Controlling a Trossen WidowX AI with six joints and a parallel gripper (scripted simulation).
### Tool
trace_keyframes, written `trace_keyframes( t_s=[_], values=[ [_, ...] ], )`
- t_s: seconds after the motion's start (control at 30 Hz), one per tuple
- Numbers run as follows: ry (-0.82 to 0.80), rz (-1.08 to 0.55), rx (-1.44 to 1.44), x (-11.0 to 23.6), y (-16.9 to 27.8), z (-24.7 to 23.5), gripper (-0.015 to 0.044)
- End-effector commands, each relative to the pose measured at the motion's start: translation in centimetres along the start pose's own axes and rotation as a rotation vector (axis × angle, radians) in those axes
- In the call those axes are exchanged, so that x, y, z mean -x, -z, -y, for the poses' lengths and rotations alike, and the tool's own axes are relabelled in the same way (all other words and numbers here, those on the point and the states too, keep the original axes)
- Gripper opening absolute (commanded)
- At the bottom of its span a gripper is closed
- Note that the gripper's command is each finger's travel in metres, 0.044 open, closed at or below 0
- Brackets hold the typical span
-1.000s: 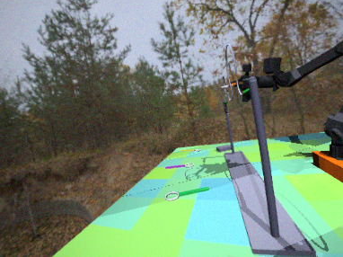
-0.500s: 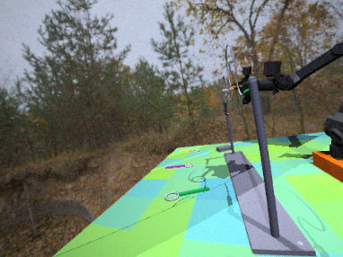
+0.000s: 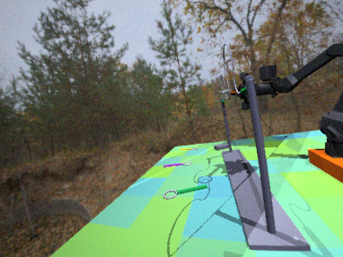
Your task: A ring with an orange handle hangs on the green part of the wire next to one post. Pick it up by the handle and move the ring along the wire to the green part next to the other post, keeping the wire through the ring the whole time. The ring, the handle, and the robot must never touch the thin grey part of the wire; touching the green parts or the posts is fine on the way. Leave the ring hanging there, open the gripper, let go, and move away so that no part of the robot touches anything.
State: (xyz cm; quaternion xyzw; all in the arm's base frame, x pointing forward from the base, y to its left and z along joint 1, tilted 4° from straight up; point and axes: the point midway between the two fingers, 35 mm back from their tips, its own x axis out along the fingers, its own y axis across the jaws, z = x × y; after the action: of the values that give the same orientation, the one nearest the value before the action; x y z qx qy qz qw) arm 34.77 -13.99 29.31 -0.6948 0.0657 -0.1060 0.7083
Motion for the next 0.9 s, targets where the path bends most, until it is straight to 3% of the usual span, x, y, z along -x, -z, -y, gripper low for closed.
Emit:
trace_keyframes(
  t_s=[0.0,0.87],
  values=[
    [-0.042,-0.013,-0.072,0.2,0.0,-1.4,-0.015],
    [-0.355,-0.083,-0.616,3.1,-3.2,-9.7,-0.015]
  ],
)
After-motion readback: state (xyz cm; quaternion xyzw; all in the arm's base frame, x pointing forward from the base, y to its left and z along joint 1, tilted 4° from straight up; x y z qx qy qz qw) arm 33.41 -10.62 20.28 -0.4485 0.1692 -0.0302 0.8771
